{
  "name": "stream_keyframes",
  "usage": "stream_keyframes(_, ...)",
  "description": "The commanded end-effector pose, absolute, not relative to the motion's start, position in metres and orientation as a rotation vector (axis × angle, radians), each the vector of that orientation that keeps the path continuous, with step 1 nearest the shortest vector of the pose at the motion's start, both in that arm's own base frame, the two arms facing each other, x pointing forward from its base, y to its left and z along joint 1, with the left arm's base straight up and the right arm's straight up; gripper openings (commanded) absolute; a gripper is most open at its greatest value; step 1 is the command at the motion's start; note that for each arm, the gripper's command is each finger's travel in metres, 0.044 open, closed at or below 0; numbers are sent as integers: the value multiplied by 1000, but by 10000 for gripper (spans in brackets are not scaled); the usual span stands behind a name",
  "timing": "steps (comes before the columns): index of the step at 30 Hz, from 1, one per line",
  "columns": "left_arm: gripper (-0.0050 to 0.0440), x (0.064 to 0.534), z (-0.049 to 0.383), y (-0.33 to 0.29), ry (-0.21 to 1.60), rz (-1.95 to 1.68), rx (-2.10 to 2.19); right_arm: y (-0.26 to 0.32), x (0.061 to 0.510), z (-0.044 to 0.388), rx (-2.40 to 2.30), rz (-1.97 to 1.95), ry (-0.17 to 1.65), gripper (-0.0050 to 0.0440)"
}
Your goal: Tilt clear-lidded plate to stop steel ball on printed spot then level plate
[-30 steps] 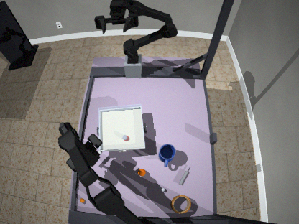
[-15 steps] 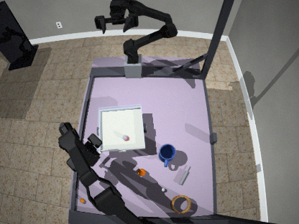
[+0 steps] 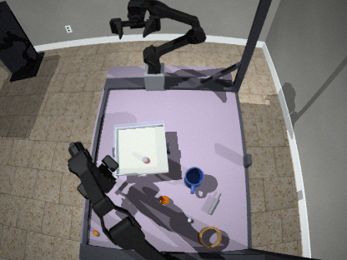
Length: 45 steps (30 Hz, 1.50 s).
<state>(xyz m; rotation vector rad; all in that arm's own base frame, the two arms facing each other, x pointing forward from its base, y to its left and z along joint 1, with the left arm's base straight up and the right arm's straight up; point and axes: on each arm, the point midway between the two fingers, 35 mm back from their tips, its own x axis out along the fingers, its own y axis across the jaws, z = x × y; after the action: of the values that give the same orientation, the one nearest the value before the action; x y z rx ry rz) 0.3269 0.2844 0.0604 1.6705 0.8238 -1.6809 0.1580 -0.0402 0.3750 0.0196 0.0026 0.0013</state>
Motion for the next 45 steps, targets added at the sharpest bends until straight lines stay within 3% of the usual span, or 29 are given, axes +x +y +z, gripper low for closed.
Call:
stream_keyframes(1, -50, 336, 89, 284, 832, -1618, 1744, -39, 158, 381, 0, 4, 0, 400)
stream_keyframes(45, -50, 335, 69, 289, 824, -1648, 1715, -39, 158, 381, 0, 4, 0, 400)
